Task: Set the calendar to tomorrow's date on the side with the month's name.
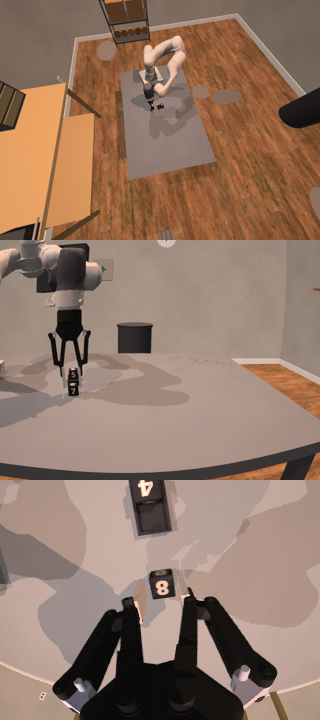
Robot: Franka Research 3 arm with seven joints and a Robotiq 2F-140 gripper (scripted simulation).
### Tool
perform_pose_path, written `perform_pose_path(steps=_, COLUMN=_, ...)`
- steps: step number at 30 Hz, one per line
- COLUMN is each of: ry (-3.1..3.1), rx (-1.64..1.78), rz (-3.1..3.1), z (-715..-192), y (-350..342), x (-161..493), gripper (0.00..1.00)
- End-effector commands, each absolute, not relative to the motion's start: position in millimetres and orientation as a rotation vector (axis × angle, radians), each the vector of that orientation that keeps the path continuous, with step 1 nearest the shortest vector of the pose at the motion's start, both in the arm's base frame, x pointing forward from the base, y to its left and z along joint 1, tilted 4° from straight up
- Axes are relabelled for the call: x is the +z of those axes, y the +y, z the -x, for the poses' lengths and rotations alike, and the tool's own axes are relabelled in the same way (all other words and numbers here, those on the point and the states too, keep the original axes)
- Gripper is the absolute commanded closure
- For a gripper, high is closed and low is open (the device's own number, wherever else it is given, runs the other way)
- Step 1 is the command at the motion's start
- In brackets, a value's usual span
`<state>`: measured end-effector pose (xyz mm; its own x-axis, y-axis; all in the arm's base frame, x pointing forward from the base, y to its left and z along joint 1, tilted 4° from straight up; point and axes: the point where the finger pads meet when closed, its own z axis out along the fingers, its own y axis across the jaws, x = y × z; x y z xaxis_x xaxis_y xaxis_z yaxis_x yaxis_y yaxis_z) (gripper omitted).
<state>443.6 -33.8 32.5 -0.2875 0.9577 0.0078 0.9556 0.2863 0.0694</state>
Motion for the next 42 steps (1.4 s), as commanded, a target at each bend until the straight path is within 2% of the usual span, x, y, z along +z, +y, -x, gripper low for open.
perform_pose_path(steps=1, ry=2.490, rx=0.094, rz=-1.840, z=-446.7, y=-35.3, x=27.9, gripper=0.71)
perform_pose_path(steps=42, ry=2.490, rx=0.094, rz=-1.840, z=-447.3, y=-35.1, x=18.3, gripper=0.71)
